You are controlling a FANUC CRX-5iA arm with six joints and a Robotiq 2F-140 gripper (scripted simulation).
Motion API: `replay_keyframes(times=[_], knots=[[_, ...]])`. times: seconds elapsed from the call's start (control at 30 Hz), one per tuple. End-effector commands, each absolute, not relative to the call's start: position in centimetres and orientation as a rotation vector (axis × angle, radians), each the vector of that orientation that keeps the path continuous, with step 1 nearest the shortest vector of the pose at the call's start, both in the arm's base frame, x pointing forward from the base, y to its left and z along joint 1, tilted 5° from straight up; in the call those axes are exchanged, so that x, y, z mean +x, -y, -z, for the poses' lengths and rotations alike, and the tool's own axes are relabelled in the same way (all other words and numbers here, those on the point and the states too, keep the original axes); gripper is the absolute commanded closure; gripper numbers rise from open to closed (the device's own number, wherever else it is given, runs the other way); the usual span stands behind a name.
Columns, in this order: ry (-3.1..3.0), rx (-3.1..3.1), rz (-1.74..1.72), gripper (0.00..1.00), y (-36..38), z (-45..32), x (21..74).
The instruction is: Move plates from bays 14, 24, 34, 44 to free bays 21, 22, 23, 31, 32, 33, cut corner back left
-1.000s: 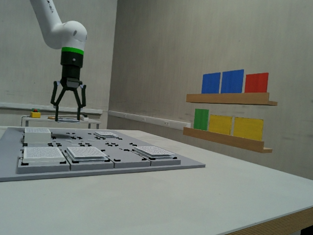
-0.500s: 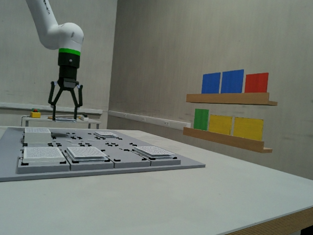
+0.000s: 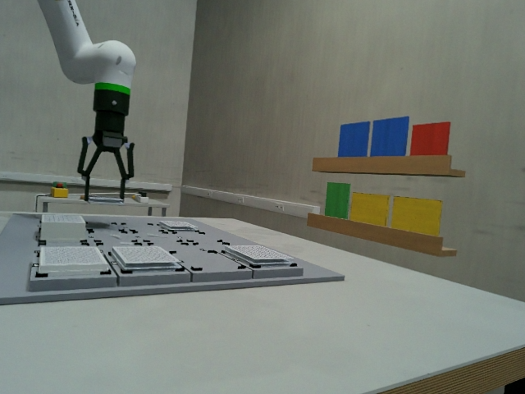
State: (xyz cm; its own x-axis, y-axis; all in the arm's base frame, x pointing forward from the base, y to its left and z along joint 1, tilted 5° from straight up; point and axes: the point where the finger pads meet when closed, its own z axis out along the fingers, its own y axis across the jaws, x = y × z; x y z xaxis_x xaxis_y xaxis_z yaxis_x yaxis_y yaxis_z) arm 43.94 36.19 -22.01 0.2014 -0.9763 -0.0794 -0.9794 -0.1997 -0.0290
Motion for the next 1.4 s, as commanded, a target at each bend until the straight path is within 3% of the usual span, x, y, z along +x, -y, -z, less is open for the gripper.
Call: replay_keyframes(times=[0.0,1.37], knots=[[-1.938,-2.376,-0.066,0.90,-36.3,21.9,44.0],[-1.938,-2.376,-0.066,0.90,-36.5,26.0,44.1]])
